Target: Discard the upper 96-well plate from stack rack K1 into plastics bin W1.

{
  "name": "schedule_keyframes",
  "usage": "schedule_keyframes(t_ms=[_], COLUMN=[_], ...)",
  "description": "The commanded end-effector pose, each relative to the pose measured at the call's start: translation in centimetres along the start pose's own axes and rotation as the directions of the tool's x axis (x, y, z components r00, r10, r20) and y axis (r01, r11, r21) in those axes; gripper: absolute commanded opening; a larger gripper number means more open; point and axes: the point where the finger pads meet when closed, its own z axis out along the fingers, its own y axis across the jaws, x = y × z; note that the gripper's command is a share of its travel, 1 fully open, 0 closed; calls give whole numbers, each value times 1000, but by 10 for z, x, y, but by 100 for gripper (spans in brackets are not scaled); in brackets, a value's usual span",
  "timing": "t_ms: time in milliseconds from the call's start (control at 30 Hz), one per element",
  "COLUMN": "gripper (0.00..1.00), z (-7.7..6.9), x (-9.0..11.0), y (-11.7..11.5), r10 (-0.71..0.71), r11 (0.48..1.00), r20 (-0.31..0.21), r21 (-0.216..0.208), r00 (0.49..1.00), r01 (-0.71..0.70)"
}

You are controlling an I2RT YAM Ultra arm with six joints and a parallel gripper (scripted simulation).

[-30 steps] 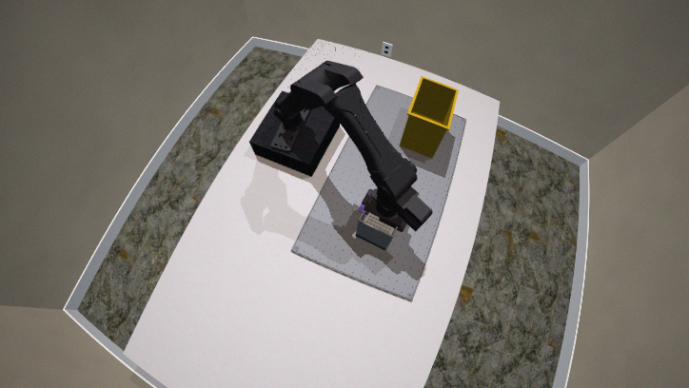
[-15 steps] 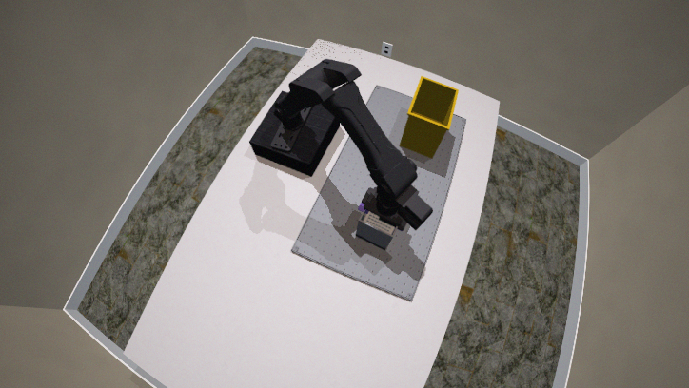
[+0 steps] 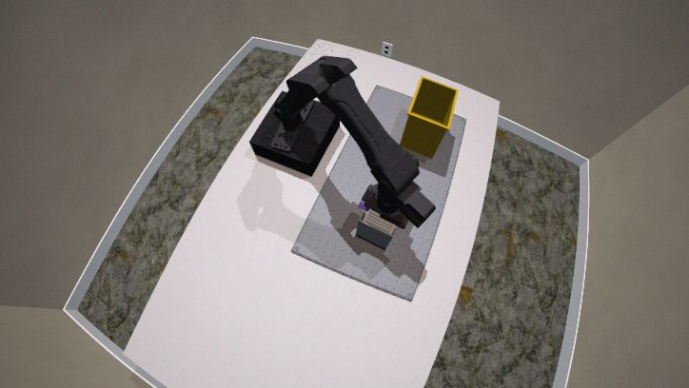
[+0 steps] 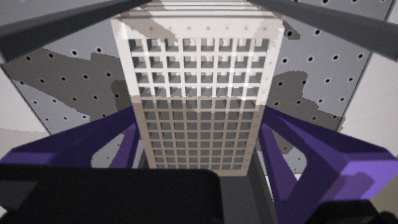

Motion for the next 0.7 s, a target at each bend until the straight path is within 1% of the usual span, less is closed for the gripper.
schedule_keyframes(t_ms=[0, 167, 233, 667], gripper=[0, 0, 0, 0], z=[-29, -37, -37, -59], x=[-3, -3, -3, -3], y=[-9, -9, -9, -8], r10=[-3, -3, -3, -3], r11=[999, 999, 999, 999], r20=[-5, -7, -7, -7], r21=[39, 38, 38, 38], r00=[1000, 1000, 1000, 1000], r01=[3, 3, 3, 3])
